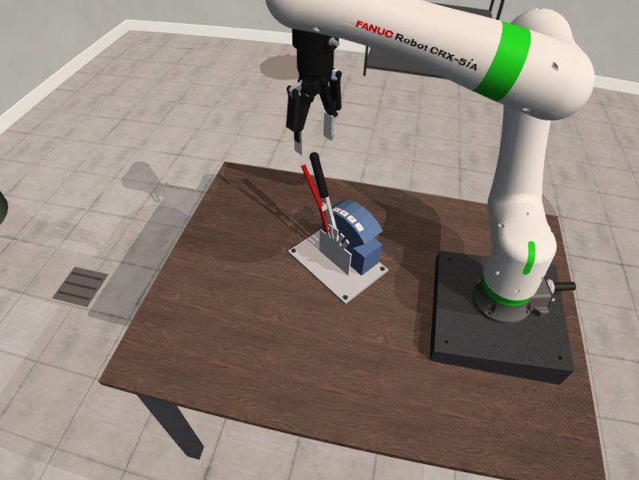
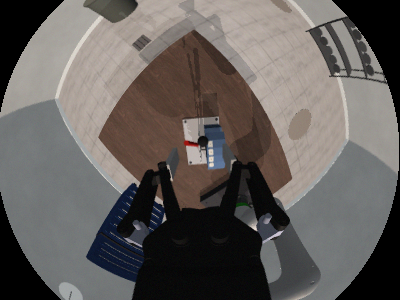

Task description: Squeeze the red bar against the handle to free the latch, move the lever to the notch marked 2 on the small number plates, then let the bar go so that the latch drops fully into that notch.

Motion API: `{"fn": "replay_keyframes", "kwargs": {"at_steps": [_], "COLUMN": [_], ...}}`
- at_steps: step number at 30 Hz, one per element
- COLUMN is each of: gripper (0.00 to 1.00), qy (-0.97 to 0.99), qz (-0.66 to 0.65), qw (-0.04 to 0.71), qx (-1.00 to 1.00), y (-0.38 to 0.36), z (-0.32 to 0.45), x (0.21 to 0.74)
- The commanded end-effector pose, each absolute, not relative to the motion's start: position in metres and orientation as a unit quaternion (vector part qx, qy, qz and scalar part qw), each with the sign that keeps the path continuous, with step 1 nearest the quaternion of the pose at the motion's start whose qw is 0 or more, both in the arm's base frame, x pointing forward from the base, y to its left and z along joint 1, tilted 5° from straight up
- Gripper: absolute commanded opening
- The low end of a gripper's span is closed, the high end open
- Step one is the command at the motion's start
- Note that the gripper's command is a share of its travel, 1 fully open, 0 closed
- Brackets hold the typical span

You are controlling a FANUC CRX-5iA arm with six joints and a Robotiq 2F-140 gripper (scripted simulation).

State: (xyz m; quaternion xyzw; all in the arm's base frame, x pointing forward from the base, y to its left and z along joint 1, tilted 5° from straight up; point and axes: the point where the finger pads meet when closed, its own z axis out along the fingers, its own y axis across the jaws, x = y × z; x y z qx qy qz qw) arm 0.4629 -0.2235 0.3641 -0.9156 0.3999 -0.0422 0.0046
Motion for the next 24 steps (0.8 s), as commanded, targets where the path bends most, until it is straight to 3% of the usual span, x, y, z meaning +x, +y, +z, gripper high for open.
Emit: {"fn": "replay_keyframes", "kwargs": {"at_steps": [1, 24], "gripper": [0.56, 0.56], "qy": [0.4, 0.4], "qz": [-0.042, -0.042], "qw": [0.005, 0.005], "qx": [-0.916, -0.916], "y": [-0.224, -0.224], "z": [0.362, 0.352], "x": [0.463, 0.464]}}
